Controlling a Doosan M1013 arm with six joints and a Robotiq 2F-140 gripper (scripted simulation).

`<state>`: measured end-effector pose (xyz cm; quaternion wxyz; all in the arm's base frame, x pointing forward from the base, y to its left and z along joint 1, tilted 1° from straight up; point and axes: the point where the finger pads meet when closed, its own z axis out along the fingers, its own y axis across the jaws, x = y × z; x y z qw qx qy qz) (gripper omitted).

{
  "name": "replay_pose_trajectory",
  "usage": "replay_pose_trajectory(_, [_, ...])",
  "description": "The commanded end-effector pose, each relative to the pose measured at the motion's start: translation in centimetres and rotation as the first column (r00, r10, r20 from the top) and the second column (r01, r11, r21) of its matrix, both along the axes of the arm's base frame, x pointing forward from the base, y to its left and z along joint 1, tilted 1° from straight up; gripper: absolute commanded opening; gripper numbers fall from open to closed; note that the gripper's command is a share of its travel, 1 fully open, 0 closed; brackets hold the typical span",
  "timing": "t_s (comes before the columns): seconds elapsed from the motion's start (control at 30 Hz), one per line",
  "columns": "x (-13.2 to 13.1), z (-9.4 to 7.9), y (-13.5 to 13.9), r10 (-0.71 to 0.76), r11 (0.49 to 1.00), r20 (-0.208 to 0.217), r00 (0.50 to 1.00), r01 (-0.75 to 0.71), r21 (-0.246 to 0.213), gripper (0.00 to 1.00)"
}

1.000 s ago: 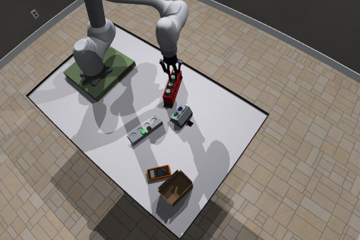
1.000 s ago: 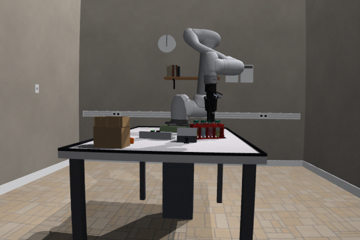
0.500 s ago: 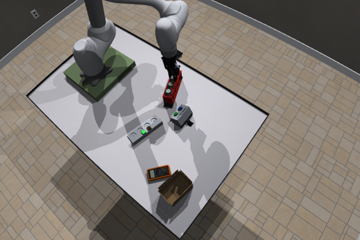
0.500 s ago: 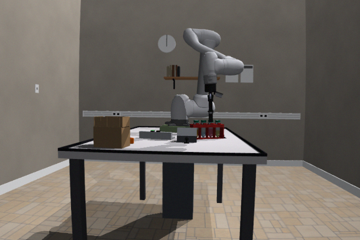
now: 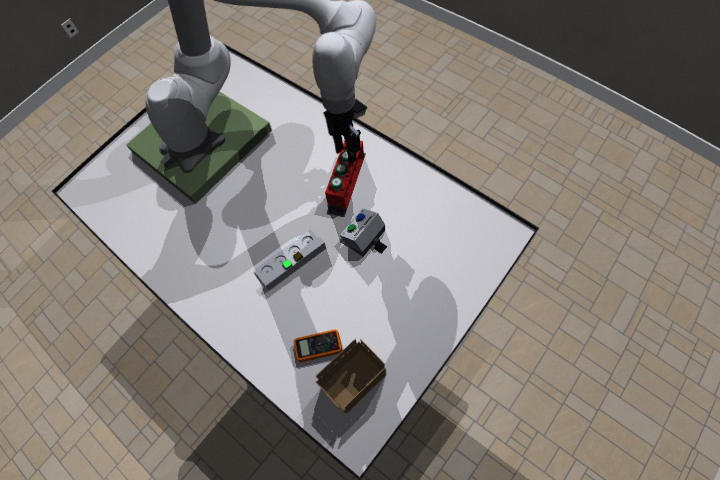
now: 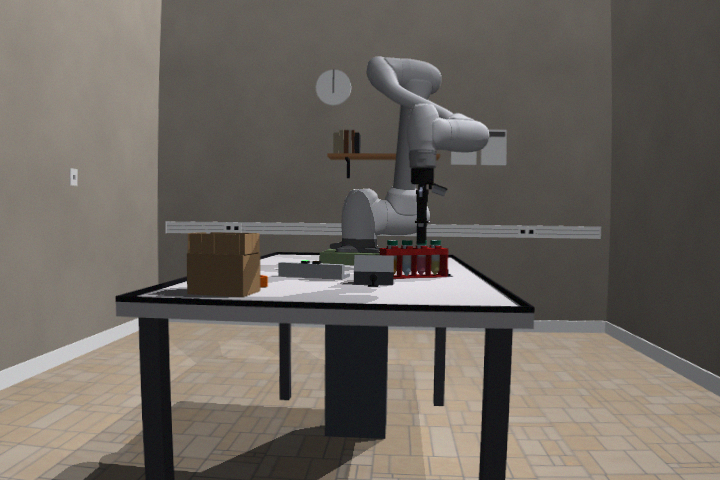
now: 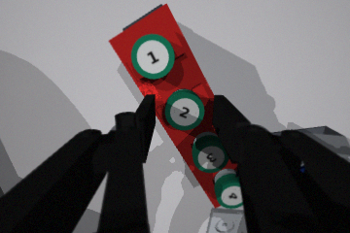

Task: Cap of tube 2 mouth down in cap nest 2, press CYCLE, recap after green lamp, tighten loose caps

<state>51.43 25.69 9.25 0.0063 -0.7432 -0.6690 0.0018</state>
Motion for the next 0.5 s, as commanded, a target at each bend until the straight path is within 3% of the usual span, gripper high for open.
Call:
replay_pose_trajectory(0.0, [0.03,0.06,0.02,0.000,1.000,0.001,1.000,0.000,0.001,0.41])
replay_pose_trajectory(0.23, [0.03,0.05,0.03,0.276,0.961,0.003,0.961,-0.276,0.003,0.41])
replay_pose_trajectory(0.47, [0.03,0.05,0.03,0.531,0.848,0.006,0.848,-0.531,0.005,0.41])
